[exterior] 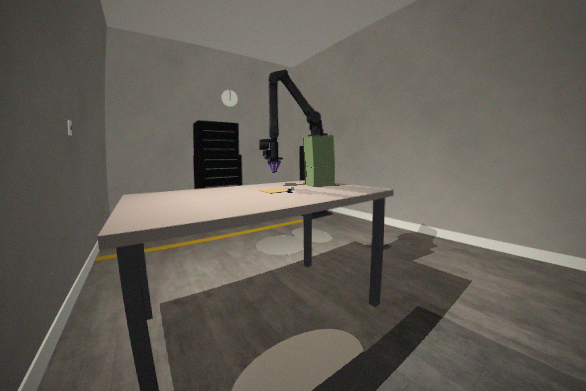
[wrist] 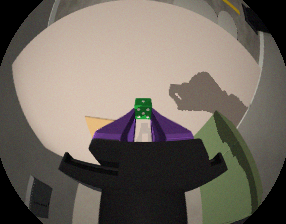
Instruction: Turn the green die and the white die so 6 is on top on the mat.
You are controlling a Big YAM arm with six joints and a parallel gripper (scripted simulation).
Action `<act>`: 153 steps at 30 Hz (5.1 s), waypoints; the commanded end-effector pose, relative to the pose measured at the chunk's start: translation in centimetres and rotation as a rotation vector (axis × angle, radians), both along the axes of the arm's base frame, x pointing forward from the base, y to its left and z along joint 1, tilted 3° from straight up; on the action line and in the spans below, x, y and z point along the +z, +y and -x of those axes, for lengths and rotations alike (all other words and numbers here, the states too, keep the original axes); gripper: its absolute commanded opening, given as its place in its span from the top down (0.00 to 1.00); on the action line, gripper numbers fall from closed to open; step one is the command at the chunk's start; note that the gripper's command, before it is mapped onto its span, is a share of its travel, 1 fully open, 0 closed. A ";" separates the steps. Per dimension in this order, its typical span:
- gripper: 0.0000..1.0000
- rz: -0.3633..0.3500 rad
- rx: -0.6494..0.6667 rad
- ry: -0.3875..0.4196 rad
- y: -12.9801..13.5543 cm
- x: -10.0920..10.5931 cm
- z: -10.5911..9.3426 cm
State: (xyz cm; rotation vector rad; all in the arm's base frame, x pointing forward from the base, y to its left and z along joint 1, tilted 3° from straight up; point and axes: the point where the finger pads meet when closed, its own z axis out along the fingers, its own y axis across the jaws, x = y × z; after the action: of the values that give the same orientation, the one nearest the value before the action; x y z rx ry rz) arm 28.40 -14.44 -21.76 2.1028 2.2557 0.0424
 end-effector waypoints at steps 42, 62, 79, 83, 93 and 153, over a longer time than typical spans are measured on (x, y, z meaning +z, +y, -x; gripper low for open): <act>0.86 -0.904 -0.501 -0.193 0.4 0.2 0.2; 0.86 -0.890 -0.484 -0.194 0.4 -3.3 -0.3; 0.86 -0.891 -0.485 -0.193 0.2 -7.5 -0.4; 0.86 -0.898 -0.490 -0.184 0.7 -7.5 0.0; 0.86 -0.899 -0.490 -0.183 0.7 -7.4 0.0; 0.86 -0.897 -0.489 -0.183 0.6 -8.8 -0.2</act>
State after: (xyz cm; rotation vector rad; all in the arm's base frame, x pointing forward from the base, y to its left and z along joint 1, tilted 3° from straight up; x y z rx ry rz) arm 28.87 -14.43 -30.07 2.7890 1.6814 1.3708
